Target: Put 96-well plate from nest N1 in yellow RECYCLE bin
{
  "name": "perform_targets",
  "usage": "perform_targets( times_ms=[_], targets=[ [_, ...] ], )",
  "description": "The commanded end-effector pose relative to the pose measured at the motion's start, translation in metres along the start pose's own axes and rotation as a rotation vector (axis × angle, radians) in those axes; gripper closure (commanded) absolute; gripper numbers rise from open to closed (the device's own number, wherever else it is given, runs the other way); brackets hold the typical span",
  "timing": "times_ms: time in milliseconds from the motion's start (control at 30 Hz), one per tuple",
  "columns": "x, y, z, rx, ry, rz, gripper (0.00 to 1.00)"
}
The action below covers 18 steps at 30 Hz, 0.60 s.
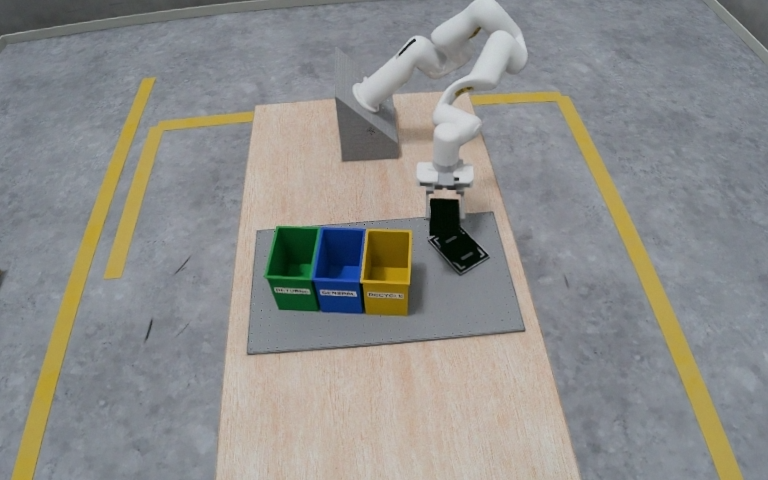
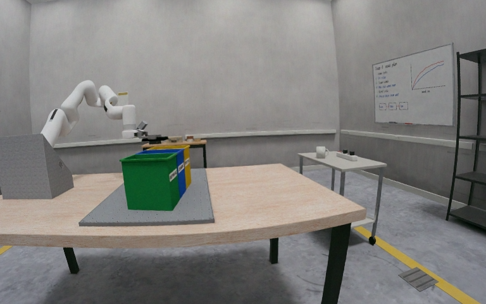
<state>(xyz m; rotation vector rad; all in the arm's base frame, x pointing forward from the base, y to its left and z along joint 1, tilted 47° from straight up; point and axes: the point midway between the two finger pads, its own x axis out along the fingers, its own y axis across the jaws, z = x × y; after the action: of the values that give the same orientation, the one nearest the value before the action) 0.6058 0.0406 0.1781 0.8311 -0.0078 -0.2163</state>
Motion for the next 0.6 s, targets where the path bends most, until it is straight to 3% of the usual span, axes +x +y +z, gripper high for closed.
perform_targets(
  times_ms=[0,567],
  targets=[
    [0.011,-0.011,0.001,-0.002,-0.001,-0.009,1.00],
    [0.041,-0.052,0.000,-0.002,-0.001,-0.009,1.00]
  ],
)
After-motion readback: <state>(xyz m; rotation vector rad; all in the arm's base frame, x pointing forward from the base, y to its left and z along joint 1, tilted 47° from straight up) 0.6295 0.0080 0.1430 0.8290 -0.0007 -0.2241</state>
